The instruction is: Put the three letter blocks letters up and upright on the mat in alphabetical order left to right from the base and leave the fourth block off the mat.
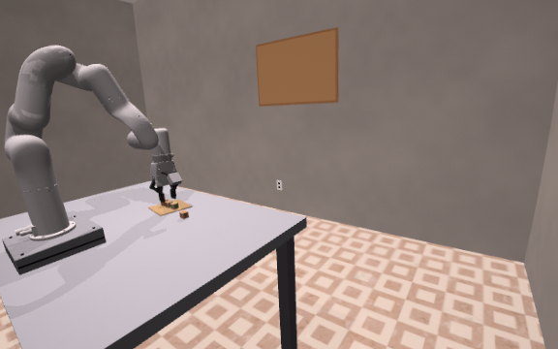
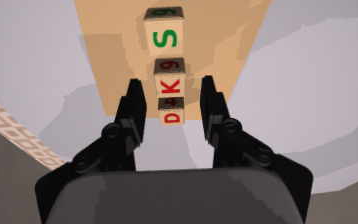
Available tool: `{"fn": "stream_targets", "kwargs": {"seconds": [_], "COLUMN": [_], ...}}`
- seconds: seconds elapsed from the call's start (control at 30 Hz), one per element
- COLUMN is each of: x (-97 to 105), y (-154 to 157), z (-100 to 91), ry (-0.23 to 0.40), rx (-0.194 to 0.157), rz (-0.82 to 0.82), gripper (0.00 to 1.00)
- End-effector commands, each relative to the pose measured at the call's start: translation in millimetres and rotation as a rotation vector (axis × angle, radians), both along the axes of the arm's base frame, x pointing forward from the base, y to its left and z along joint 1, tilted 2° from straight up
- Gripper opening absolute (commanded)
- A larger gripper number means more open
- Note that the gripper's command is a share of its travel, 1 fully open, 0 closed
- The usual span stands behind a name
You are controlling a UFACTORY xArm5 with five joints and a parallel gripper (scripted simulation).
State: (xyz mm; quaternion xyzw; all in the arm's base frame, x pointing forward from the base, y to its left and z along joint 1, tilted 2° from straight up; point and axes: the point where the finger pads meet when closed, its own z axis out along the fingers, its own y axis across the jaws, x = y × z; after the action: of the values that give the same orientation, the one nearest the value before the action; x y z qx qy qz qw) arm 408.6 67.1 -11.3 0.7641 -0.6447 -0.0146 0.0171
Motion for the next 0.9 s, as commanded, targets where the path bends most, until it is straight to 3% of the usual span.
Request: {"fn": "stream_targets", "kwargs": {"seconds": [0.0,0.87], "x": [1,0], "y": [0,-1], "z": [-0.4,-28.1], "ry": [-0.003,-0.003], "rx": [0.001,0.001], "rz": [0.0,0.0], "gripper": [0.5,0.5]}}
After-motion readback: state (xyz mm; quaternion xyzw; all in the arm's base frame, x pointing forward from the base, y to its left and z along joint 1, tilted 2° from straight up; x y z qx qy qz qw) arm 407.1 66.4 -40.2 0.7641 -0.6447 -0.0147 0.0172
